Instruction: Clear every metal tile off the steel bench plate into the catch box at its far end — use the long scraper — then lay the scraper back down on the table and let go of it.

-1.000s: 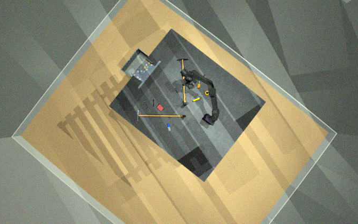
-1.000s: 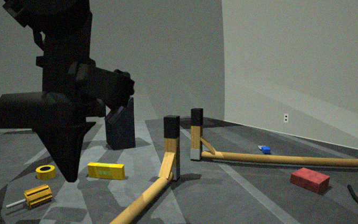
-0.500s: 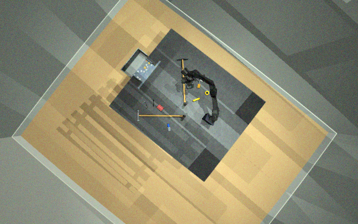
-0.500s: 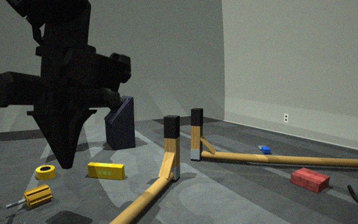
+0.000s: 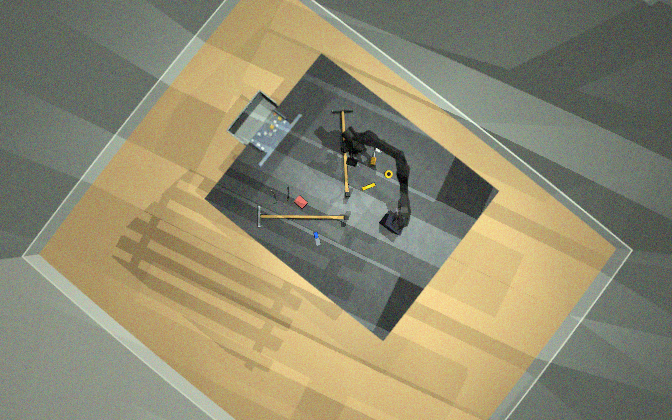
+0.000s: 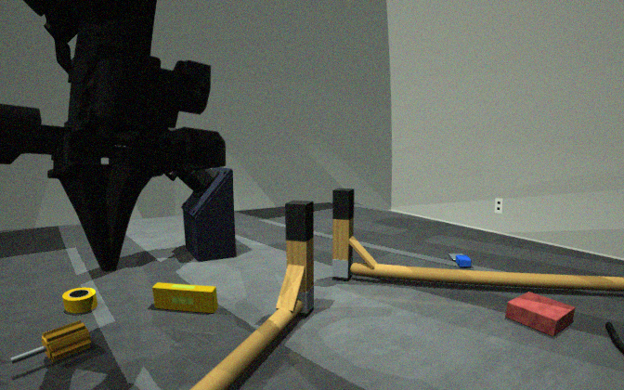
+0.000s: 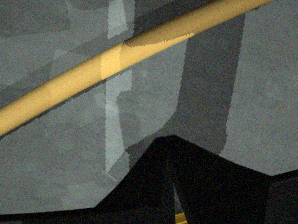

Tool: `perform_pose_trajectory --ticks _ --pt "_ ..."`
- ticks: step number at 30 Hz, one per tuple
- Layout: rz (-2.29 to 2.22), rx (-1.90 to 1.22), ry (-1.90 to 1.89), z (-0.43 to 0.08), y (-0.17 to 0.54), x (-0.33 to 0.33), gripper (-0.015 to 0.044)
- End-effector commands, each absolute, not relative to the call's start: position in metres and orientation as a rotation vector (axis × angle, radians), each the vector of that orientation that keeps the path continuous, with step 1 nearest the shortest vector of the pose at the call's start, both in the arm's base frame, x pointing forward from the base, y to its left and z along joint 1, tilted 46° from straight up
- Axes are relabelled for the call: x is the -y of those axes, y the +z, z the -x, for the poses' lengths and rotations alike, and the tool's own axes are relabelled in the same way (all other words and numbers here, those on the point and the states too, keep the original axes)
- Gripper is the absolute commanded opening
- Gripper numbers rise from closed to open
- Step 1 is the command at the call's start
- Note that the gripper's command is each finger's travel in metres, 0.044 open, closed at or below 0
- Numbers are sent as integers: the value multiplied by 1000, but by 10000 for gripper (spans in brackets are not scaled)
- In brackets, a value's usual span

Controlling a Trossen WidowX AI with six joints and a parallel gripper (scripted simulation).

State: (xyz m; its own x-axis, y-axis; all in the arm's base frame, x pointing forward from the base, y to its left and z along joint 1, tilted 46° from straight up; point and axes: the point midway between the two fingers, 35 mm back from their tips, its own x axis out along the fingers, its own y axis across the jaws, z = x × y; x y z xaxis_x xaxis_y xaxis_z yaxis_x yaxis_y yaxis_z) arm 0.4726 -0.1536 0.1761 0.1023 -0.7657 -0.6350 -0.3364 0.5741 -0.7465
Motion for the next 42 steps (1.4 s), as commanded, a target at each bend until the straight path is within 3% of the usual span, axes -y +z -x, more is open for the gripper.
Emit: perform_pose_trajectory --ticks 1,30,42 --pt "908 -1446 -487 -471 181 150 0" --pt "356 -1099 -911 -458 202 133 0" --pt "342 -1091 -919 -460 197 139 0"
